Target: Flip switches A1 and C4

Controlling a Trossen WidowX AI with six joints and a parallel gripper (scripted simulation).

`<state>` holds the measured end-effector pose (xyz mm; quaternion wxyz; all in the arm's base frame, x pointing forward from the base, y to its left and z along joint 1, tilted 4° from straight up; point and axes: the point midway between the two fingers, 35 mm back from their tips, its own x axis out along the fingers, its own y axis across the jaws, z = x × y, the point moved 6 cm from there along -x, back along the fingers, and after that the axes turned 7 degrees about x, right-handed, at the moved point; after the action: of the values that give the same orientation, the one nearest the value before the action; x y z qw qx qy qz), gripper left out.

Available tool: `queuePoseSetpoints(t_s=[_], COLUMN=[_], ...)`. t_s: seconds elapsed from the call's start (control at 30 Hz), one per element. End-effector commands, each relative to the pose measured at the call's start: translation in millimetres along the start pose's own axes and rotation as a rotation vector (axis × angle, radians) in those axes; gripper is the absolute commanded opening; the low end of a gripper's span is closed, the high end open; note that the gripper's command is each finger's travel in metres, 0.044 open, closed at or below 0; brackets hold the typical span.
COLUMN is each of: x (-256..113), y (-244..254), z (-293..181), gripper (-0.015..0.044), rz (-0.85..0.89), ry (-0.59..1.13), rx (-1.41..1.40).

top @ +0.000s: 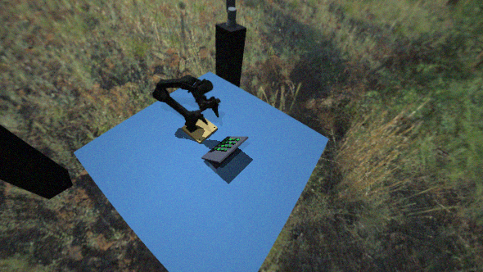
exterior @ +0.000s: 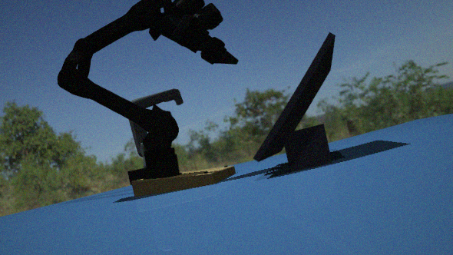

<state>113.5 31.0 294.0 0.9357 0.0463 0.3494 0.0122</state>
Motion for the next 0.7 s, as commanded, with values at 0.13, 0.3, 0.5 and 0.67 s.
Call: queuePoseSetpoints(t_s=[0.13,0.3,0.5,0.67], x=[35.7,91.0,98.5,133.3], y=[22.4,52.5,56.3,56.4], z=[19.1,34.8,35.8,33.2], gripper=[0.0269,0.0137,0.0,0.0], rz=[0.004,0.01,0.011,0.014], ry=[0.0,0.007,0.009,-0.019], rx=[0.022,0.027,0.025,0.025])
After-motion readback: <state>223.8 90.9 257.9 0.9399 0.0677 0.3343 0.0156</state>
